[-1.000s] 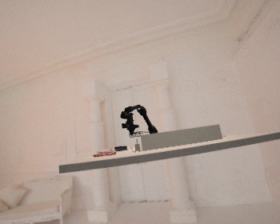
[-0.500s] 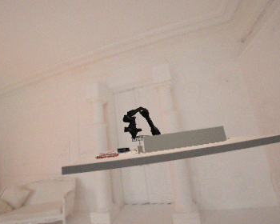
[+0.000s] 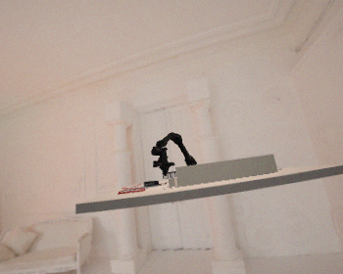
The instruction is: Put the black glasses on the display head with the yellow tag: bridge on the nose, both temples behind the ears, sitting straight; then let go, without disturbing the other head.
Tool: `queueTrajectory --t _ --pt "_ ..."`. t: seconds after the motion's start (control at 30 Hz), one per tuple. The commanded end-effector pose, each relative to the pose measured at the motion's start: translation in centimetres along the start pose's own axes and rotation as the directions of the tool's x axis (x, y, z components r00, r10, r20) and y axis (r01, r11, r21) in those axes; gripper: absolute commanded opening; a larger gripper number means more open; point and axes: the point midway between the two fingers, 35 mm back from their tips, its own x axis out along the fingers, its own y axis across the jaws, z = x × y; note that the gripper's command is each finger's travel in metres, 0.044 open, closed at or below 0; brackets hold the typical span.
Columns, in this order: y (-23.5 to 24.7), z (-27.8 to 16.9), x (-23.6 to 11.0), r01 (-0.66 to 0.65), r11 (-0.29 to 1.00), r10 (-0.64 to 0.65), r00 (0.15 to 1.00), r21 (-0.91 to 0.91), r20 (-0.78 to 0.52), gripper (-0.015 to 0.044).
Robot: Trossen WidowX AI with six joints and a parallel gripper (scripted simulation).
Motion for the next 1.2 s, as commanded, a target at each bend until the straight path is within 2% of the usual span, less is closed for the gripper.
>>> queueTrajectory --t 0.0,1.17 --pt "0.1 -0.2 0.3 0.005 1.0 -0.005 1.0 -0.003 0.003 0.0" --pt "1.0 -1.9 0.3 0.004 1.0 -0.004 1.0 -0.003 0.001 0.0"
